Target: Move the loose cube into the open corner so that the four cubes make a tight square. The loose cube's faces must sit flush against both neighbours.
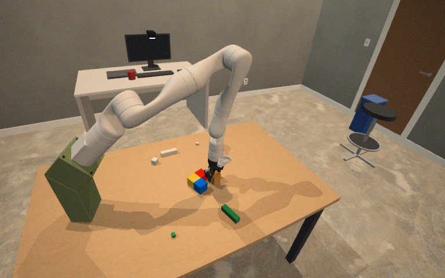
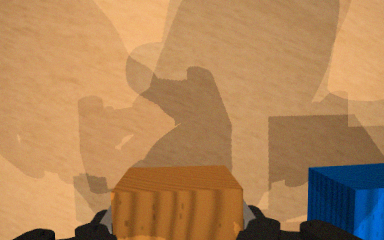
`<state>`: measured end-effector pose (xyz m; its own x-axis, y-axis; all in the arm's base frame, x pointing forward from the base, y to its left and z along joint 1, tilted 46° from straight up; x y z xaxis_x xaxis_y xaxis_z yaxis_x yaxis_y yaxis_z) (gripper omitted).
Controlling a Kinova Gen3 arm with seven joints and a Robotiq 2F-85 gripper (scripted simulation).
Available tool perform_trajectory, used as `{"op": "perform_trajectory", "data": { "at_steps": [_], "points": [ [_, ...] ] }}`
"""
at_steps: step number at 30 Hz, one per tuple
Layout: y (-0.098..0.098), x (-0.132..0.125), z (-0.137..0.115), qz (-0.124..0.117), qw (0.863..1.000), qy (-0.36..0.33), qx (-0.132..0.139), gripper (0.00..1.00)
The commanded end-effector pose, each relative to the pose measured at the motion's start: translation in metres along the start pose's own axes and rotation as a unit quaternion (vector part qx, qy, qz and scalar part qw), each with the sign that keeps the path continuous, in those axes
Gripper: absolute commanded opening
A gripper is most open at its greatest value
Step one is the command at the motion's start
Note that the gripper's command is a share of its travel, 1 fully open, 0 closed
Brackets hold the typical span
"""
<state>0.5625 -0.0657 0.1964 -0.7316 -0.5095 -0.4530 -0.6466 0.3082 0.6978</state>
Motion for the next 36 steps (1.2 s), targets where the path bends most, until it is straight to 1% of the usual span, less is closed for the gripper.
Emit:
{"op": "perform_trajectory", "data": {
  "at_steps": [1,28,29,36],
  "points": [
    [0.0004,-0.0005,-0.0001,-0.001,1.0,0.0,0.0,0.1],
    [0.0004,-0.0005,-0.0001,-0.001,1.0,0.0,0.0,0.1],
    [0.0004,-0.0005,-0.0001,-0.001,1.0,0.0,0.0,0.81],
    [0.0004,-0.0005,-0.0001,-0.001,1.0,0.0,0.0,0.81]
  ]
}}
Point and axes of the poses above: the point where the finger pads meet when closed, its own y axis back along the fingers, its own x axis across the jaws, z = x × y, the point moved 5 cm from there along y, back along the fingers, and after that the axes turned 8 degrees about y, right-handed, at the moved point
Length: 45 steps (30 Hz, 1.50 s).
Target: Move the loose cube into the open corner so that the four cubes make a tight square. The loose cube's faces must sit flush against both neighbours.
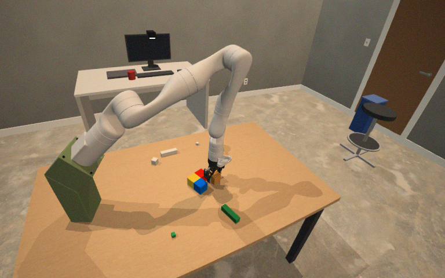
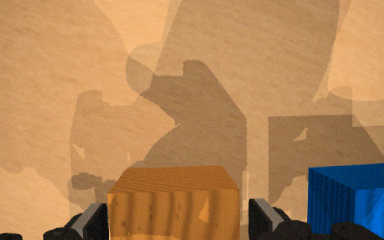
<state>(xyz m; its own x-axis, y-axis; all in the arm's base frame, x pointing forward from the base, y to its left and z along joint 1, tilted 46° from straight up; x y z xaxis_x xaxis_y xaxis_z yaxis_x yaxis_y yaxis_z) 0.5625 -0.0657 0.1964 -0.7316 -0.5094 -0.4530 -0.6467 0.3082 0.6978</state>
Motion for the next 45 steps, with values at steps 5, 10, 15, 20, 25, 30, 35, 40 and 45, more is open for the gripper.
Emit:
{"op": "perform_trajectory", "data": {
  "at_steps": [5,10,15,20,25,30,35,40,45],
  "points": [
    [0.0,0.0,0.0,-0.001,1.0,0.0,0.0,0.81],
    [0.0,0.0,0.0,-0.001,1.0,0.0,0.0,0.81],
    [0.0,0.0,0.0,-0.001,1.0,0.0,0.0,0.81],
    [0.0,0.0,0.0,-0.001,1.0,0.0,0.0,0.81],
    [0.0,0.0,0.0,-0.001,1.0,0.0,0.0,0.81],
    [0.001,0.0,0.0,-0.001,1.0,0.0,0.0,0.81],
    [0.005,0.0,0.0,-0.001,1.0,0.0,0.0,0.81],
    [0.01,0.0,0.0,-0.001,1.0,0.0,0.0,0.81],
    [0.022,0.0,0.0,-0.001,1.0,0.0,0.0,0.81]
  ]
}}
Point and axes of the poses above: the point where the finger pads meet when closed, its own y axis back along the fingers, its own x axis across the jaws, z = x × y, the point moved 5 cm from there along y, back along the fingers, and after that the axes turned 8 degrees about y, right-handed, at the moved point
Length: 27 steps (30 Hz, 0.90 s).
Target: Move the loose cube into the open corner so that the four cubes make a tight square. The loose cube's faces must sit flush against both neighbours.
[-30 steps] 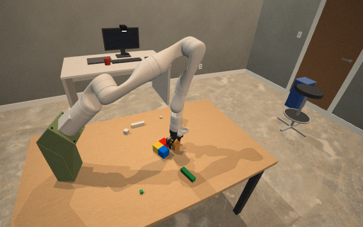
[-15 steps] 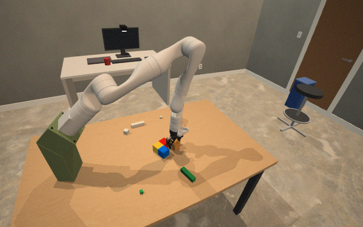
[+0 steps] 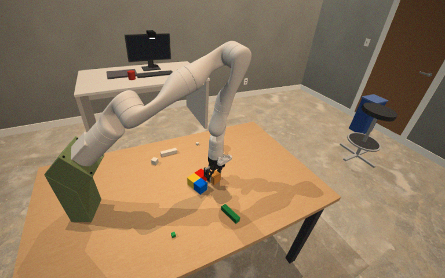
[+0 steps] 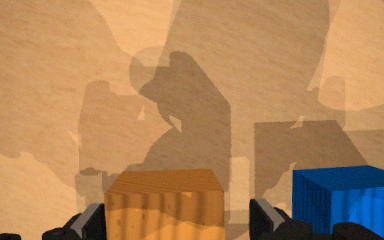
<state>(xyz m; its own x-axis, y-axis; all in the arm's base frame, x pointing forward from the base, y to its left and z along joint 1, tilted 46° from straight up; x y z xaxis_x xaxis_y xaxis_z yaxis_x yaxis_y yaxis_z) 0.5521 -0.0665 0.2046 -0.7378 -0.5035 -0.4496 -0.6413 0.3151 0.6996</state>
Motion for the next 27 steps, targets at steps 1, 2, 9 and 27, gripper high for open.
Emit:
{"op": "perform_trajectory", "data": {
  "at_steps": [1,2,9,27],
  "points": [
    [0.013,-0.005,0.003,-0.005,1.0,0.002,-0.002,0.81],
    [0.016,-0.005,0.003,-0.005,1.0,0.002,-0.002,0.81],
    [0.037,-0.004,0.003,-0.005,1.0,0.002,-0.002,0.81],
    [0.075,-0.004,0.003,-0.005,1.0,0.002,-0.002,0.81]
  ]
}}
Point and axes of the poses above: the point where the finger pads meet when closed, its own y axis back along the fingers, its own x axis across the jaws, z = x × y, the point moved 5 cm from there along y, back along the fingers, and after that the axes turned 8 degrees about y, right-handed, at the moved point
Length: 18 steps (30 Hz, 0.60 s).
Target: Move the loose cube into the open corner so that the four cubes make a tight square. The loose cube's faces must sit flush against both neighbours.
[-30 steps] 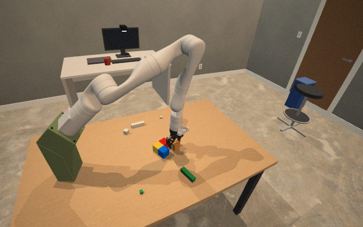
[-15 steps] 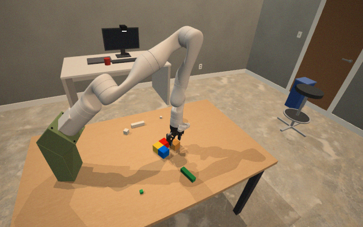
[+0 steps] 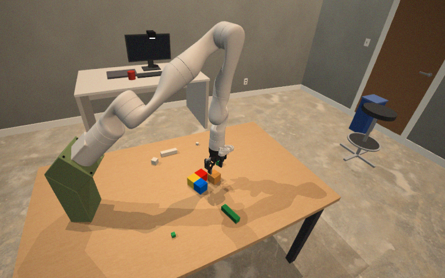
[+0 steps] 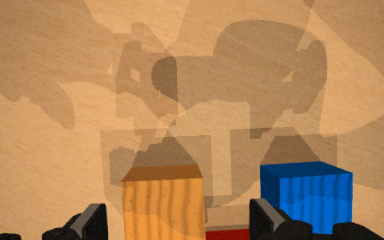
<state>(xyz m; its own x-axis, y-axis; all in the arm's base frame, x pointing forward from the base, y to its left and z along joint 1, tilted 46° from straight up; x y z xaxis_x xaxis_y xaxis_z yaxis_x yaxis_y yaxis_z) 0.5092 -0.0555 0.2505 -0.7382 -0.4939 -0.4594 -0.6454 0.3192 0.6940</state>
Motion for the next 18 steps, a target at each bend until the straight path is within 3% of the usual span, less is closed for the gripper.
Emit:
{"op": "perform_trajectory", "data": {
  "at_steps": [1,18],
  "points": [
    [0.012,-0.009,0.01,-0.003,1.0,0.009,-0.005,0.81],
    [0.027,-0.009,0.01,-0.003,1.0,0.009,-0.005,0.81]
  ]
}}
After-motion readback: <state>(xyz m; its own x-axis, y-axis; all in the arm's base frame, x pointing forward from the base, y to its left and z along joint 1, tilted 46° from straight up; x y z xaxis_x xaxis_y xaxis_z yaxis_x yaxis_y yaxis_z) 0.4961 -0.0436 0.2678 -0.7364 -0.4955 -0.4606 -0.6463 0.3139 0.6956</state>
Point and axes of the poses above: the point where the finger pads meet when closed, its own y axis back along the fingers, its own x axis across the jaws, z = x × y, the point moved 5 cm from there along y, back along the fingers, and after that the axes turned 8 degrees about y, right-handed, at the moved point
